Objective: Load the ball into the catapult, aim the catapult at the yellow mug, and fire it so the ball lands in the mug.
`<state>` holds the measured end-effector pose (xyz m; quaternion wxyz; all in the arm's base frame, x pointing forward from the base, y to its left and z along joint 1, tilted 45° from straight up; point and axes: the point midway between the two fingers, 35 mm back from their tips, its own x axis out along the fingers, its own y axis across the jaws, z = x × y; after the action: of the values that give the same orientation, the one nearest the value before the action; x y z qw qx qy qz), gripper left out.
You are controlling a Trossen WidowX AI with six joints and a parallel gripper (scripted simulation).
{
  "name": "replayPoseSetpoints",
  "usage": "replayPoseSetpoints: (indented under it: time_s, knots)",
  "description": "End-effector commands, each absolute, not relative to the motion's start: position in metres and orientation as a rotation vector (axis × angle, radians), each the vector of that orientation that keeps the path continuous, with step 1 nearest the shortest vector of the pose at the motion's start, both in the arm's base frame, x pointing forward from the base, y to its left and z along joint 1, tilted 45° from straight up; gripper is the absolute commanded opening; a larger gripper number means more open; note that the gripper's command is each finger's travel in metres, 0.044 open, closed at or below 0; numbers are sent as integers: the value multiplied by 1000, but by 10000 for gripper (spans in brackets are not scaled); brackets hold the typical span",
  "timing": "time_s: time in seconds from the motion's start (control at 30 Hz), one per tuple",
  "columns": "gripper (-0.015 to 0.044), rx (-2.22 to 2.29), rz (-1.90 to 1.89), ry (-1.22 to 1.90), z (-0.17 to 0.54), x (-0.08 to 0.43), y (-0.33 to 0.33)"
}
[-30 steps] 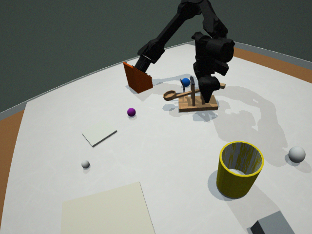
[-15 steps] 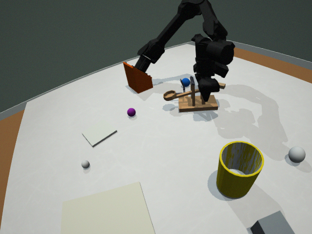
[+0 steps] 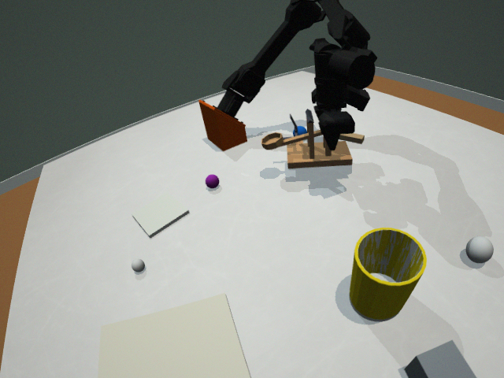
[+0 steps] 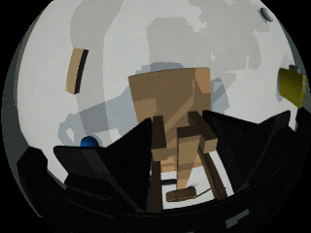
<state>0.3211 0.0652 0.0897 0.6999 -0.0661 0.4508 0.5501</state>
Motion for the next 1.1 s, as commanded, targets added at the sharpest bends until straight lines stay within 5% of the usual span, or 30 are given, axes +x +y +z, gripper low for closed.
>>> replayPoseSetpoints:
  time_s: [0.0, 0.57, 1.07]
  knots:
    - [0, -152, 1213, 1002, 100, 322, 52]
    - [0, 245, 920, 1280, 19, 326, -25]
    - [0, 248, 917, 1281, 8, 330, -22]
